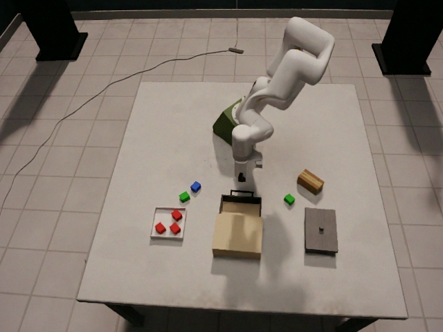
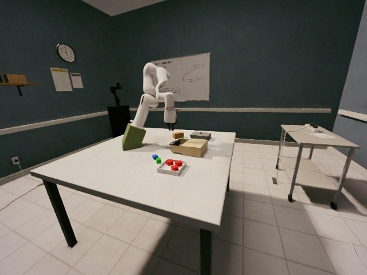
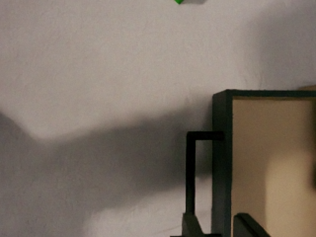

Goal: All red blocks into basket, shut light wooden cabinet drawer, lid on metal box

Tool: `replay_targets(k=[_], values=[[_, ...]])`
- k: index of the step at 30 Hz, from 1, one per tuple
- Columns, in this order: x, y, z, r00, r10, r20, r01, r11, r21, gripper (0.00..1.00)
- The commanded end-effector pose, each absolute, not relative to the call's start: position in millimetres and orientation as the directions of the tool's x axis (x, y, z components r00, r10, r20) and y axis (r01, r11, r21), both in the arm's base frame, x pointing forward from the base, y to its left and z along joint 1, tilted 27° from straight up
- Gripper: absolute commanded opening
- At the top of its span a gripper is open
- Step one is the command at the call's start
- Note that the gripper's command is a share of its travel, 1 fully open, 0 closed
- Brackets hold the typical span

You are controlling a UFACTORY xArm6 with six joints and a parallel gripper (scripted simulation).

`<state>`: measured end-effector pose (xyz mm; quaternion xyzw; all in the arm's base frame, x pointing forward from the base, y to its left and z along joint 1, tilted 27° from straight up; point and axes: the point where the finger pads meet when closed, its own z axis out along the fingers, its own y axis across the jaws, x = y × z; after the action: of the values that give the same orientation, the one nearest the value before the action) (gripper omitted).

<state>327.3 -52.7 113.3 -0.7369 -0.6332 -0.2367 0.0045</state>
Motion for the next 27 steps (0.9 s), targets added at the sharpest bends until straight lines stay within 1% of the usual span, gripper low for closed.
replay_targets(k=[1,16,27], values=[[328,-53,114,0.086,0.931,0.354,0.934,-0.198,0.296,0.24],[329,-52,112,0.086,0.932,0.353,0.935,-0.198,0.295,0.24],[336,-46,94,0.086,0.932,0.353,0.935,-0.198,0.295,0.24]])
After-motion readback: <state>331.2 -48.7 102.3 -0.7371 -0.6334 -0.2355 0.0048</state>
